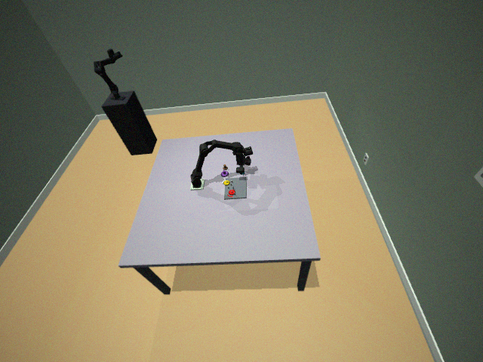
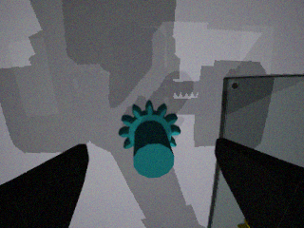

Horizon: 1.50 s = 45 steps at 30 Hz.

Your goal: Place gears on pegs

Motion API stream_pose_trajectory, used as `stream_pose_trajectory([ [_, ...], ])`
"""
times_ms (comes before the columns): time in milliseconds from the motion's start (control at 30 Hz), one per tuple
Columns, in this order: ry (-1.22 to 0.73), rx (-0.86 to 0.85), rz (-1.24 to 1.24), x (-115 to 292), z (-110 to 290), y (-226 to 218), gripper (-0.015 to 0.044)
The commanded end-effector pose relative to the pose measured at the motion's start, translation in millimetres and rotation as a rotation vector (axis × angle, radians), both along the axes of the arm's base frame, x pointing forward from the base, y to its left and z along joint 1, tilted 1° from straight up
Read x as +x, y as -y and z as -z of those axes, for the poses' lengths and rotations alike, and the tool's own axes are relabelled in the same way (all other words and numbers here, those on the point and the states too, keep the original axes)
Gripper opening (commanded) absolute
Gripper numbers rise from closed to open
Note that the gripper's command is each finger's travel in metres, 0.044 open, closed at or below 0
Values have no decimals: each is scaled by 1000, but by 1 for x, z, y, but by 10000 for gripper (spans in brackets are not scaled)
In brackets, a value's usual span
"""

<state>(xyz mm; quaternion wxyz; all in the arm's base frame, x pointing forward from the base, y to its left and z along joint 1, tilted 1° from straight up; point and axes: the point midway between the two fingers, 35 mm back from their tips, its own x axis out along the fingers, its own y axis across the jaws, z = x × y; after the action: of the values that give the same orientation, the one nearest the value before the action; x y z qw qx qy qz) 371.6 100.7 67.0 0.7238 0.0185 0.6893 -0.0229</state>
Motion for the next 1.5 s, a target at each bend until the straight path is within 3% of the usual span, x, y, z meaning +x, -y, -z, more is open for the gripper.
stream_pose_trajectory([
  [0,-1,5,5,0,1,-1,282],
  [233,-1,5,5,0,1,-1,99],
  [500,-1,5,5,0,1,-1,45],
  [567,-1,5,5,0,0,-1,0],
  [1467,9,9,4,1,-59,-4,0],
])
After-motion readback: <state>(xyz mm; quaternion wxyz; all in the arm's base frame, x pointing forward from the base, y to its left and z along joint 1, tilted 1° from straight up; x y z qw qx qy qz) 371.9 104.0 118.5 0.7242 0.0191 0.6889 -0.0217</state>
